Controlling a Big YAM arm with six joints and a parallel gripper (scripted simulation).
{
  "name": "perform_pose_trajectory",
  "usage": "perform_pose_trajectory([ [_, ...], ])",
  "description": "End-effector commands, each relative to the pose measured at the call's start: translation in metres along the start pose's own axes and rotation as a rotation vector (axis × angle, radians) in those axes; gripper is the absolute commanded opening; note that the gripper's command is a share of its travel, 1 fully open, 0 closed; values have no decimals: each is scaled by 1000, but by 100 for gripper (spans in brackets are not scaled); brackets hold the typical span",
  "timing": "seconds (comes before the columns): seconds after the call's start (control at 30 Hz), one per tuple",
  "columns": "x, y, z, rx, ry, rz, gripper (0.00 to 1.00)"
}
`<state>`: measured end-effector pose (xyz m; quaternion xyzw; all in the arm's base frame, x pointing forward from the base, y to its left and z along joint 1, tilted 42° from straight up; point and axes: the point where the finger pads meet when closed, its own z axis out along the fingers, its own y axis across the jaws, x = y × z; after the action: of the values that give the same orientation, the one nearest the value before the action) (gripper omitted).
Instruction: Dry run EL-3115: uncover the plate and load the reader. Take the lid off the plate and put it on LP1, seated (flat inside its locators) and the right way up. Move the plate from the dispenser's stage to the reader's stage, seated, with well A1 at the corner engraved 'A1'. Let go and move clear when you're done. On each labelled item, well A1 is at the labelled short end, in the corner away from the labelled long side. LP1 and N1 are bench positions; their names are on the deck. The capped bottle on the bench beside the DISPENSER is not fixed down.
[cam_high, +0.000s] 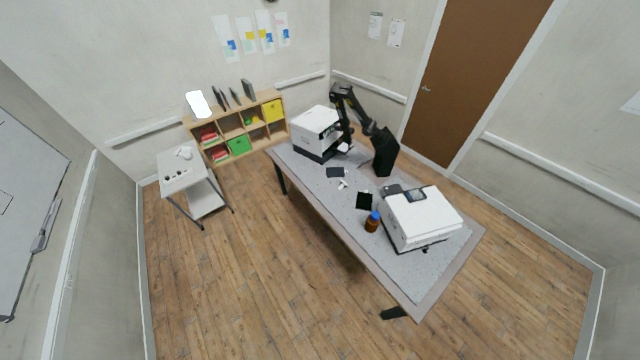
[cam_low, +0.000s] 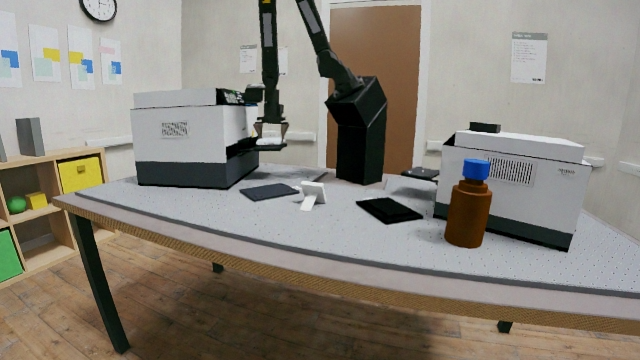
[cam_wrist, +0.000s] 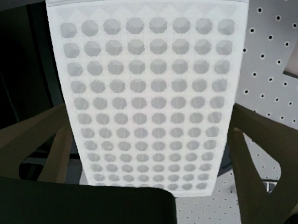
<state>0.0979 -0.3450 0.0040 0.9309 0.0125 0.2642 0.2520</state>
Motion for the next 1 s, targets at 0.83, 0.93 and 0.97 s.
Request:
perform_pose_trajectory([
  [0.83, -3, -2, -2, -1, -10, 21, 86],
  [0.93, -3, -1, 0, -3, -9, 19, 86],
  [0.97, -3, -1, 0, -3, -9, 19, 86],
])
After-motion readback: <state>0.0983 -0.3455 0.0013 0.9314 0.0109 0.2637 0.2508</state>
